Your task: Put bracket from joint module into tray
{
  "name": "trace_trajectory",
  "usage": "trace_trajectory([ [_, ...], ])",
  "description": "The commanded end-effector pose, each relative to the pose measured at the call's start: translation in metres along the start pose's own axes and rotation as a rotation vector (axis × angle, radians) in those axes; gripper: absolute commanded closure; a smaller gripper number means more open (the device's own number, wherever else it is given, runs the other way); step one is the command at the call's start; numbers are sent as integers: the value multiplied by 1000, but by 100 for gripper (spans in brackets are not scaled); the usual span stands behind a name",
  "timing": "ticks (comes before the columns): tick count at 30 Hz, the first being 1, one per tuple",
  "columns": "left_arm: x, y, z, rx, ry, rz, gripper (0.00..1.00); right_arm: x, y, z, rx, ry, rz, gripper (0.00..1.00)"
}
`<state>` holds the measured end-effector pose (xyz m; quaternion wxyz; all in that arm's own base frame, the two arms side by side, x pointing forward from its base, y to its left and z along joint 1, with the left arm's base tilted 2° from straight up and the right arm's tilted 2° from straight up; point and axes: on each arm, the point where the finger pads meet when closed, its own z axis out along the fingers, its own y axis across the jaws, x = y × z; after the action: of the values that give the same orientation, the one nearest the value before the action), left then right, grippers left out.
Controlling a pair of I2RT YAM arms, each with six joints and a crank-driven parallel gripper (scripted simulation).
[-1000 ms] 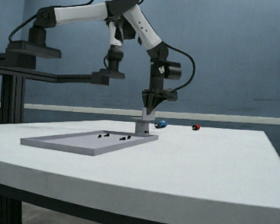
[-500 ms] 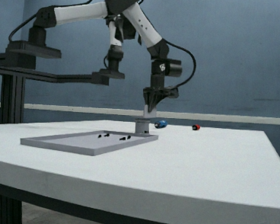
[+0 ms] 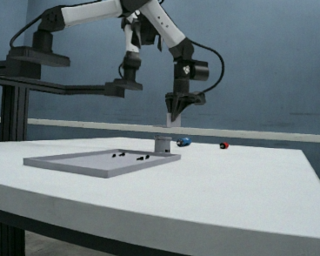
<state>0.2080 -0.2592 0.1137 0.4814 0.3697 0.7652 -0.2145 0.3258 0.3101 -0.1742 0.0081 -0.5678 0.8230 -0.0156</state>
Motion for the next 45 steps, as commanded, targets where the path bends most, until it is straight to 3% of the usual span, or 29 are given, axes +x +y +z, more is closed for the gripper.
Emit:
trace_trajectory([
  [1, -9, -1, -1, 7, -27, 5, 0, -8, 0, -27, 2, -30, 3, 100],
  [11, -14, -2, 0, 16, -50, 12, 0, -12, -3, -24, 5, -47, -16, 100],
  [17, -44, -11, 15, 36, -125, 18, 0, -20, -34, -30, 40, -147, -106, 100],
  [21, -64, -20, 33, 57, -178, 25, 0, -7, -71, -33, 99, -185, -177, 100],
  [25, -89, -36, 62, 89, -248, 34, 0, 37, -117, -24, 149, -177, -269, 100],
  [27, -89, -36, 62, 89, -248, 34, 0, 37, -117, -24, 149, -177, -269, 100],
  [34, -110, -82, 131, 165, -347, 52, 0, 168, -168, 5, 159, -86, -362, 100],
  [42, -92, -134, 199, 241, -417, 68, 0, 281, -157, 31, 84, -6, -405, 100],
  [45, -88, -139, 205, 247, -421, 70, 0, 292, -151, 39, 59, 5, -406, 100],
])
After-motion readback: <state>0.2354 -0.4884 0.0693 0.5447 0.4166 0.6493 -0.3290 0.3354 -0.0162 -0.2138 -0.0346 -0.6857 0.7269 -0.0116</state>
